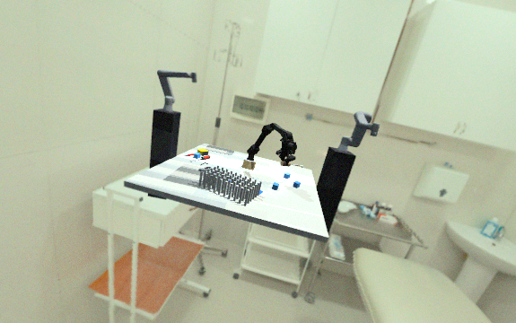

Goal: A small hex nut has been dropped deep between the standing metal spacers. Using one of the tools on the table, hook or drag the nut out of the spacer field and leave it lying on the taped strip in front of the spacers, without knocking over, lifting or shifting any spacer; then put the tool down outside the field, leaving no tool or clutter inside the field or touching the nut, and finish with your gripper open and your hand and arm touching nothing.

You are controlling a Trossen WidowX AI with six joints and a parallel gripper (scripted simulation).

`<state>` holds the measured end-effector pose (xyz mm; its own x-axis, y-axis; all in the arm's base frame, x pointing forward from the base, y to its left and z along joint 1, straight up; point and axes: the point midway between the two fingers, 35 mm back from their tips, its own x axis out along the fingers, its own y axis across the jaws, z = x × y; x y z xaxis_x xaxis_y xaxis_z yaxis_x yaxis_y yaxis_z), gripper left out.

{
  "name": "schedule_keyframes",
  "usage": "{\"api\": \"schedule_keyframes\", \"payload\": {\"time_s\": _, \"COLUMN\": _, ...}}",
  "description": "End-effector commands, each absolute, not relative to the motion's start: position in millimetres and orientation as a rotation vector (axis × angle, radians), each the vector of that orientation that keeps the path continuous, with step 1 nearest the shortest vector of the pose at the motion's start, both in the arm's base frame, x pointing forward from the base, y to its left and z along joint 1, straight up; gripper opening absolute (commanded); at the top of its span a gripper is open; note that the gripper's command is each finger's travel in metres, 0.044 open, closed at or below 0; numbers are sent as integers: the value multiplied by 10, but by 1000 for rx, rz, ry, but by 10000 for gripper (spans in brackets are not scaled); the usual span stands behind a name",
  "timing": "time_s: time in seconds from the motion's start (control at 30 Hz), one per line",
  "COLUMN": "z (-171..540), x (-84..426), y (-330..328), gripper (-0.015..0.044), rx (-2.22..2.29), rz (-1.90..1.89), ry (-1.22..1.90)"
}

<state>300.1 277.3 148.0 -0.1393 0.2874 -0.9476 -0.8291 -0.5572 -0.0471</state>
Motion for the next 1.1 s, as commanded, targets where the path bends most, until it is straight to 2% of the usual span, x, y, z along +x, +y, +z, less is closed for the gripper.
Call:
{"api": "schedule_keyframes", "payload": {"time_s": 0.0, "z": 1535, "x": 3051, "y": 2587, "gripper": 0, "rx": -1274, "rz": 1667, "ry": 762}}
{"api": "schedule_keyframes", "payload": {"time_s": 0.53, "z": 1582, "x": 3119, "y": 1958, "gripper": 0, "rx": -1026, "rz": 1208, "ry": 1075}}
{"api": "schedule_keyframes", "payload": {"time_s": 1.07, "z": 1589, "x": 3076, "y": 1330, "gripper": 0, "rx": -726, "rz": 723, "ry": 1252}}
